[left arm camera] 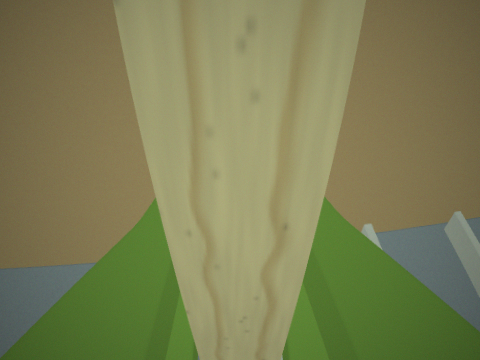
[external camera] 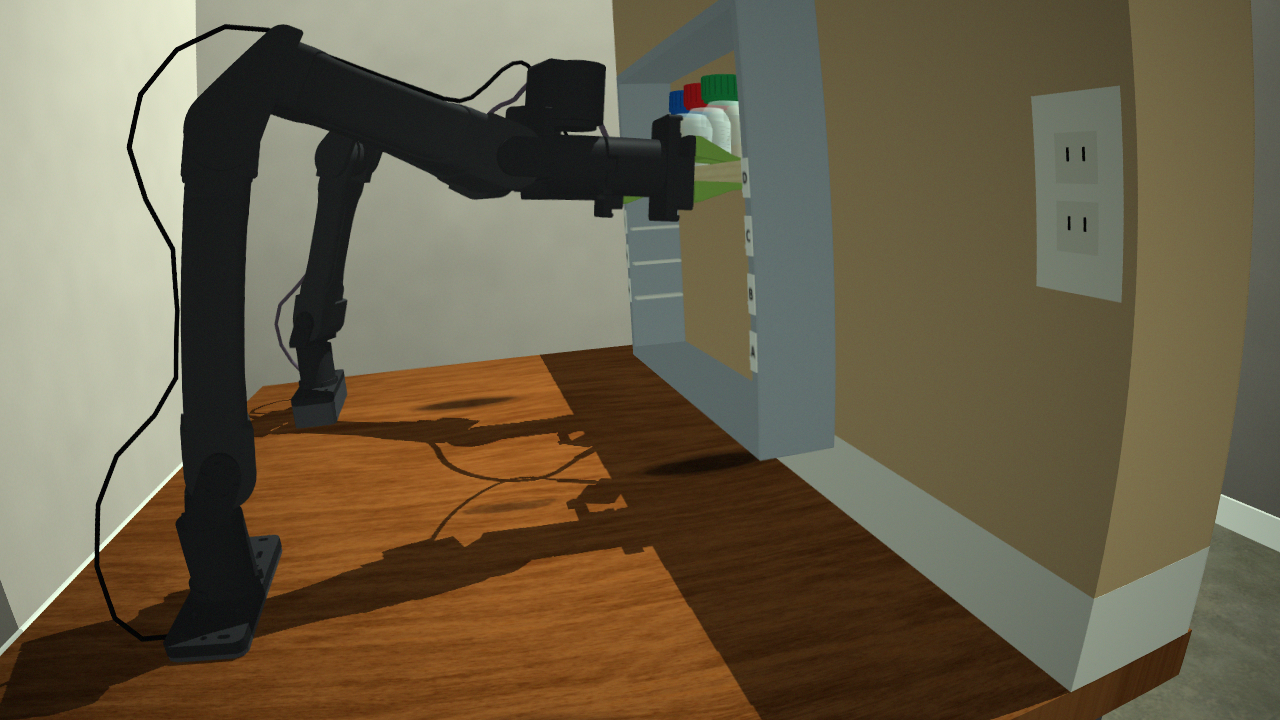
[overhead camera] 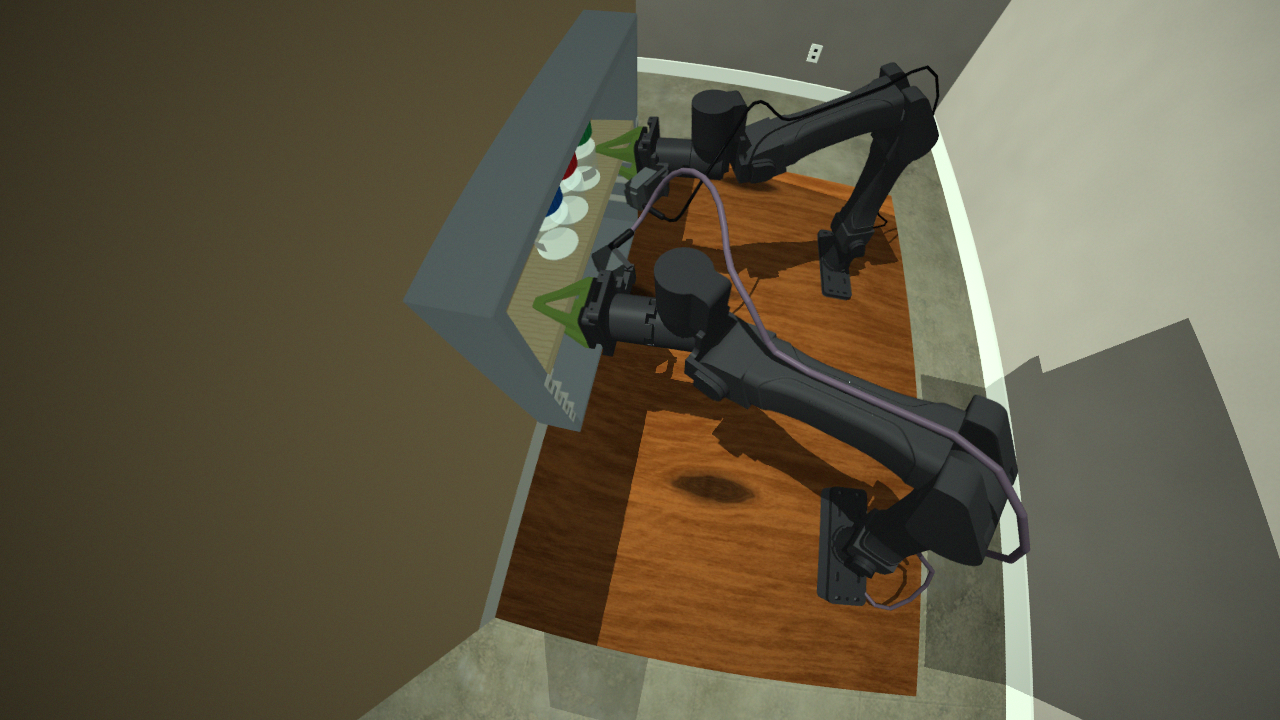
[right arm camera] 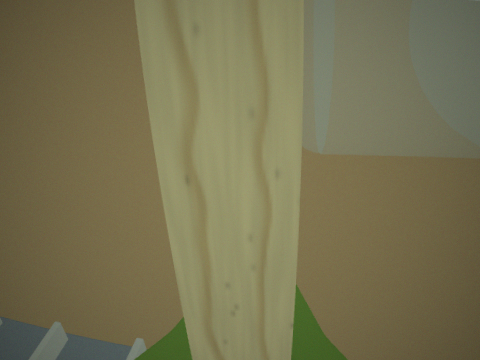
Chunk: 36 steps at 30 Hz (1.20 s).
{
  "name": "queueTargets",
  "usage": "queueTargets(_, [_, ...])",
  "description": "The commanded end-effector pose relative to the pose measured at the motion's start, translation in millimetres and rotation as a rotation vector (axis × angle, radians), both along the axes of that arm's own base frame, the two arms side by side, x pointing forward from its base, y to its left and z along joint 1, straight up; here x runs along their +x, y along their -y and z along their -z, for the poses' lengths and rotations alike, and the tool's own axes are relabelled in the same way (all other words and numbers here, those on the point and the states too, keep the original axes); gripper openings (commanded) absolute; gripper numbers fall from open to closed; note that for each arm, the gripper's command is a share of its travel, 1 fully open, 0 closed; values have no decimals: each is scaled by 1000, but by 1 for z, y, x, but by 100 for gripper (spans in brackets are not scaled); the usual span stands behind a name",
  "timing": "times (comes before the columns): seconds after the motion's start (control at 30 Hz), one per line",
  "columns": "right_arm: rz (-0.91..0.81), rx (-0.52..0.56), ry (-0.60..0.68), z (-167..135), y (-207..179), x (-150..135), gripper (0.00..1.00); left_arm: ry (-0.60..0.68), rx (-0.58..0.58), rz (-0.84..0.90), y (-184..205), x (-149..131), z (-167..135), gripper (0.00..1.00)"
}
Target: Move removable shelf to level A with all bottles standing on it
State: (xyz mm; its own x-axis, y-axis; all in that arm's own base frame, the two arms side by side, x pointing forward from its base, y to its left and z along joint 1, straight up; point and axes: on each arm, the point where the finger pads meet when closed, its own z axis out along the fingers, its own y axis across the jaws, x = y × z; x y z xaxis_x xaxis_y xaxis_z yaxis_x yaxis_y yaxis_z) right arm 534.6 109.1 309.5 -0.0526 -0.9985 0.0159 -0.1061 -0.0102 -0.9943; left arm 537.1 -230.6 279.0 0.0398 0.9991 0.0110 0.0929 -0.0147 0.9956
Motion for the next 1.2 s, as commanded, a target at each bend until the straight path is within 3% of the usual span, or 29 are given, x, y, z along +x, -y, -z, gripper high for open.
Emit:
queueTargets(0.0, [-5,11,106,-49,2,0,0,93,-15,5,-2,1,-49,0])
queueTargets(1.17, [-5,11,106,-65,2,0,0,93,-15,5,-2,1,-64,0])
